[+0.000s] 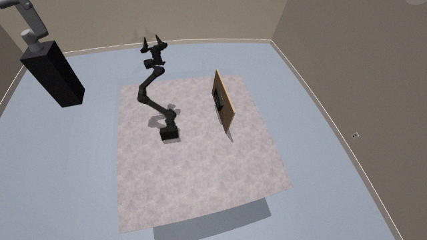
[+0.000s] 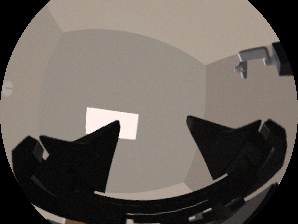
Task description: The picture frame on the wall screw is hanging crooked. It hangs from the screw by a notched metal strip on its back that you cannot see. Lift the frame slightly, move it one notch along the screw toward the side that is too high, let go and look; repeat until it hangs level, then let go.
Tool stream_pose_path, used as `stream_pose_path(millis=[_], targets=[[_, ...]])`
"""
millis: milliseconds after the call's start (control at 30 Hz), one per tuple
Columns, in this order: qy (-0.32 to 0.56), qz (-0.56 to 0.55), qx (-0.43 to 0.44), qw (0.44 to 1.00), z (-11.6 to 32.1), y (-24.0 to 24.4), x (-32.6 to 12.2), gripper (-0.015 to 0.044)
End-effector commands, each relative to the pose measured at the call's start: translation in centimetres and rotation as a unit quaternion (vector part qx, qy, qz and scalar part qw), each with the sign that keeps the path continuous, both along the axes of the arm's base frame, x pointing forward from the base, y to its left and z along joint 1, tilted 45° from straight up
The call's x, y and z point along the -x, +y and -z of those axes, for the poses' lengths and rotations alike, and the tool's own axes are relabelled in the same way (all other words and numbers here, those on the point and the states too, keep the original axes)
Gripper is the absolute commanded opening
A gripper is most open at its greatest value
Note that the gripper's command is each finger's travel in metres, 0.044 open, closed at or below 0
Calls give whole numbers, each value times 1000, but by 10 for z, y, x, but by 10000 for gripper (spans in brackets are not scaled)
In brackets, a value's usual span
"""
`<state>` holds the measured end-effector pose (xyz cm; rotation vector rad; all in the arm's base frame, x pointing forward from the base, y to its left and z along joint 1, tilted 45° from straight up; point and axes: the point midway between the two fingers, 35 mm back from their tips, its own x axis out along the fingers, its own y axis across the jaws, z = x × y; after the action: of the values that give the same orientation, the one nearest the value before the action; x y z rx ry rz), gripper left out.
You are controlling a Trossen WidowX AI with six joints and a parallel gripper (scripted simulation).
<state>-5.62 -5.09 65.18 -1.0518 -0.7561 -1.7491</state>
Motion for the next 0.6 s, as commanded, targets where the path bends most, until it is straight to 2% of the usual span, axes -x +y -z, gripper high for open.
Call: stream_pose_path(millis=[0, 133, 267, 400, 567], targets=[[0, -8, 1, 1000, 1, 0, -1, 374], [-1, -167, 20, 986, 13, -4, -26, 269], [-9, -356, 17, 934, 34, -7, -58, 260], [-26, -531, -16, 847, 60, -9, -91, 260], [-67, -711, -93, 694, 101, -10, -131, 260]])
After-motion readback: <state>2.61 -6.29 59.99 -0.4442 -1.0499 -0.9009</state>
